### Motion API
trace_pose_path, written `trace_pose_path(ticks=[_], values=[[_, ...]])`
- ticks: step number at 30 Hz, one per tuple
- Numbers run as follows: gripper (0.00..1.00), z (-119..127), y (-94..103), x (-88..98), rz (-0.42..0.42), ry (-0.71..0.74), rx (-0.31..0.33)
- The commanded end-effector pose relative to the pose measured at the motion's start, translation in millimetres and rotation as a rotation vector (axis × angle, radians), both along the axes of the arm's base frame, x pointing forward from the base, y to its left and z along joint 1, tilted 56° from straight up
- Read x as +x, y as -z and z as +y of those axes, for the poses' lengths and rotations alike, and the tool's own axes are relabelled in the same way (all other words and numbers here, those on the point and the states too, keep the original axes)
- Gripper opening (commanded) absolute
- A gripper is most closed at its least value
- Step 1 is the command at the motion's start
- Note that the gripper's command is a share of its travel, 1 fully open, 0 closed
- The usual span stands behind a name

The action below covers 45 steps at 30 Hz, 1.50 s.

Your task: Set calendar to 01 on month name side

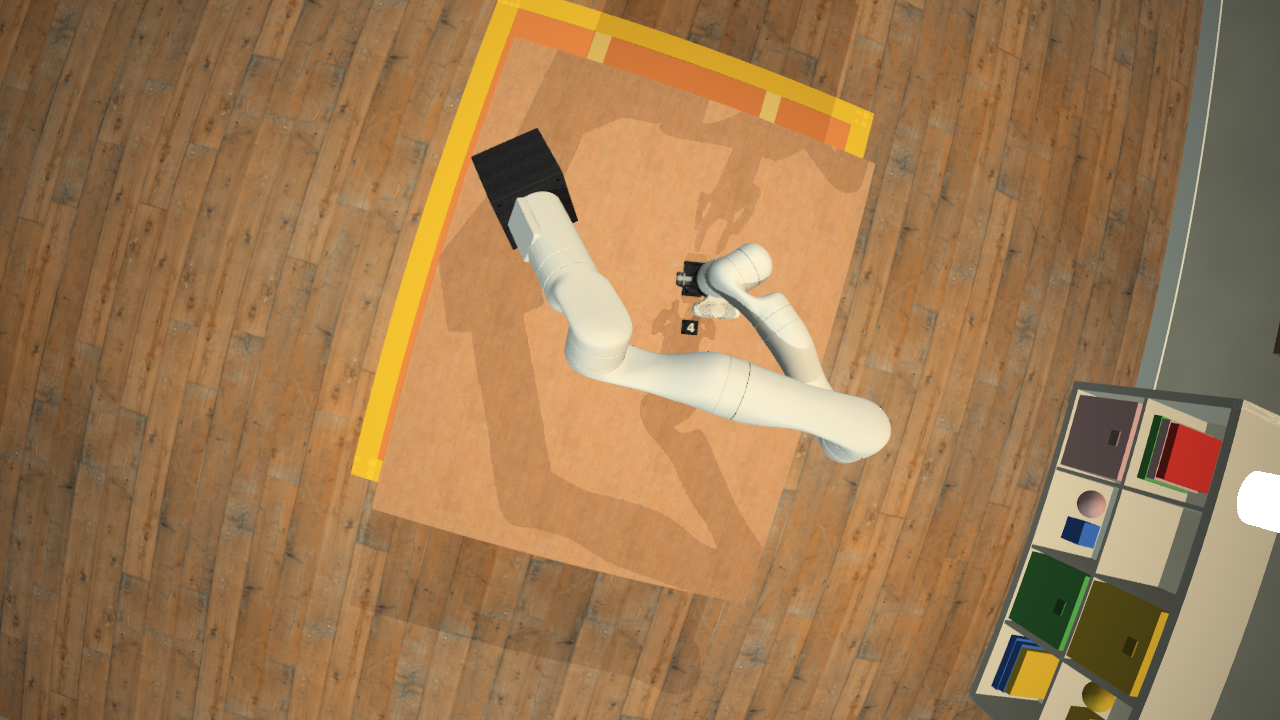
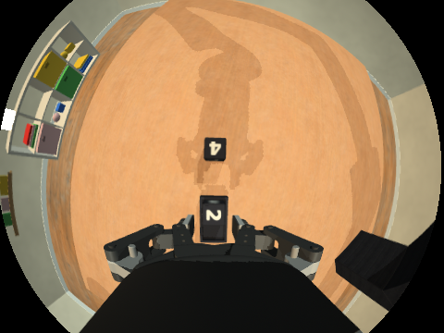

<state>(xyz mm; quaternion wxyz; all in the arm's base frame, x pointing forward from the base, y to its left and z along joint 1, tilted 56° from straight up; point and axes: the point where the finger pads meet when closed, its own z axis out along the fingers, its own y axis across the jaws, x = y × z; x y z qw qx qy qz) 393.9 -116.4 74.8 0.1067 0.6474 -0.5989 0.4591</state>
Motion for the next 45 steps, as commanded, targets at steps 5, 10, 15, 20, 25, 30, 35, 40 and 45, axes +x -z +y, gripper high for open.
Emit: trace_pose_path(ticks=[5, 10, 15, 20, 25, 30, 35, 40, 45], values=[[0.48, -7, 5.6, 3.3, 0.003, 0.004, -0.001], [0.48, -11, 8.7, 6.1, 0.003, 0.004, -0.001], [0.48, -13, 10.4, 7.7, 0.003, 0.004, -0.001], [0.48, -14, 11.3, 8.6, 0.003, 0.004, -0.001], [0.48, -15, 11.7, 8.9, 0.003, 0.004, -0.001], [0.48, -15, 11.7, 8.9, 0.003, 0.004, -0.001], [0.48, -15, 11.7, 8.9, 0.003, 0.004, -0.001], [0.48, -15, 11.7, 8.9, 0.003, 0.004, -0.001], [0.48, -15, 11.7, 8.9, 0.003, 0.004, -0.001]])
